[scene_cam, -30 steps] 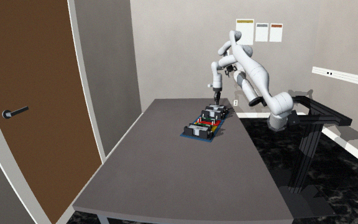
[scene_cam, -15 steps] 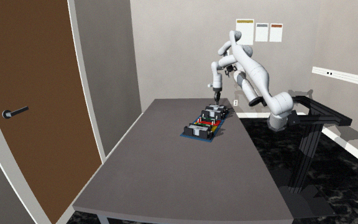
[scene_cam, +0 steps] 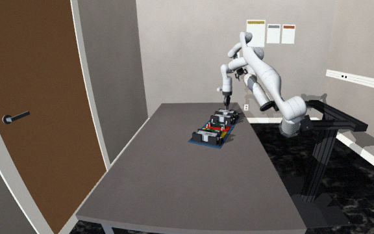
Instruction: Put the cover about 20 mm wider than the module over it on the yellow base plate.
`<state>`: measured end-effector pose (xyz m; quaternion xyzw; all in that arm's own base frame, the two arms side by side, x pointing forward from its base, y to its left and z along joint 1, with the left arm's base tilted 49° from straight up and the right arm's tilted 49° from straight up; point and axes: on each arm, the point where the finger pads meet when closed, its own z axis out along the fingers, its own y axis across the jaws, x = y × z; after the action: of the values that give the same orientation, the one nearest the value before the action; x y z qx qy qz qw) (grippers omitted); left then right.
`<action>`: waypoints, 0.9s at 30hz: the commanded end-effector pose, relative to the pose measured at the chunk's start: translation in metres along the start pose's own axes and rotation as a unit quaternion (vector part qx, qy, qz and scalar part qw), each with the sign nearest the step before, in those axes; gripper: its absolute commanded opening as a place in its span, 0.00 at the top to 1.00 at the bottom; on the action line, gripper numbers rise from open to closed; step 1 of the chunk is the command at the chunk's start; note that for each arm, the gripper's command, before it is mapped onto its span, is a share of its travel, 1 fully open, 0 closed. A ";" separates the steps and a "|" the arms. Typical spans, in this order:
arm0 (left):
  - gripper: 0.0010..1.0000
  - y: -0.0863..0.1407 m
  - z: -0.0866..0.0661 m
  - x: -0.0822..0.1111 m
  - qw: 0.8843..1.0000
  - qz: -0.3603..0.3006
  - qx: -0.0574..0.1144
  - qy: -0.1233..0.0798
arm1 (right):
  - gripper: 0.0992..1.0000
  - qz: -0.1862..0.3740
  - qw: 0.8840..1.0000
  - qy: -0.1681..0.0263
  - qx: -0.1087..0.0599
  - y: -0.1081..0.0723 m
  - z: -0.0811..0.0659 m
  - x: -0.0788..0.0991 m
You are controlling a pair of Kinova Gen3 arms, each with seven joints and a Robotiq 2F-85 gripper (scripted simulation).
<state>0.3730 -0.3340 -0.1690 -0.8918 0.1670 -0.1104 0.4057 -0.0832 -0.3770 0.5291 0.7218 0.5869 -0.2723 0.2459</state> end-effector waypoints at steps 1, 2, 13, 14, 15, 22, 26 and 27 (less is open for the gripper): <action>1.00 0.001 -0.002 0.001 1.000 0.000 -0.001 0.001 | 0.00 0.000 1.000 -0.001 0.000 0.000 0.000 0.000; 1.00 0.001 -0.002 0.001 1.000 0.000 -0.001 0.001 | 0.00 0.000 1.000 -0.001 0.000 0.000 0.000 0.000; 0.00 0.001 -0.002 0.001 1.000 0.000 -0.001 0.001 | 0.00 0.000 1.000 -0.001 0.000 0.000 0.000 0.000; 0.00 0.001 -0.002 0.001 1.000 0.000 -0.001 0.001 | 0.00 0.000 1.000 -0.001 0.000 0.000 0.000 0.000; 0.00 0.001 -0.002 0.001 1.000 0.000 -0.001 0.001 | 0.00 0.000 1.000 -0.001 0.000 0.000 0.000 0.000; 0.00 0.001 -0.002 0.001 1.000 0.000 -0.001 0.001 | 0.00 0.000 1.000 -0.001 0.000 0.000 0.000 0.000; 0.00 0.001 -0.002 0.001 1.000 0.000 -0.001 0.001 | 0.00 0.000 1.000 -0.001 0.000 0.000 0.000 0.000; 0.00 0.001 -0.002 0.001 1.000 0.000 -0.001 0.001 | 0.00 0.000 1.000 -0.001 0.000 0.000 0.000 0.000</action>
<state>0.3730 -0.3340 -0.1690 -0.8918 0.1670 -0.1104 0.4057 -0.0832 -0.3770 0.5291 0.7218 0.5869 -0.2723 0.2459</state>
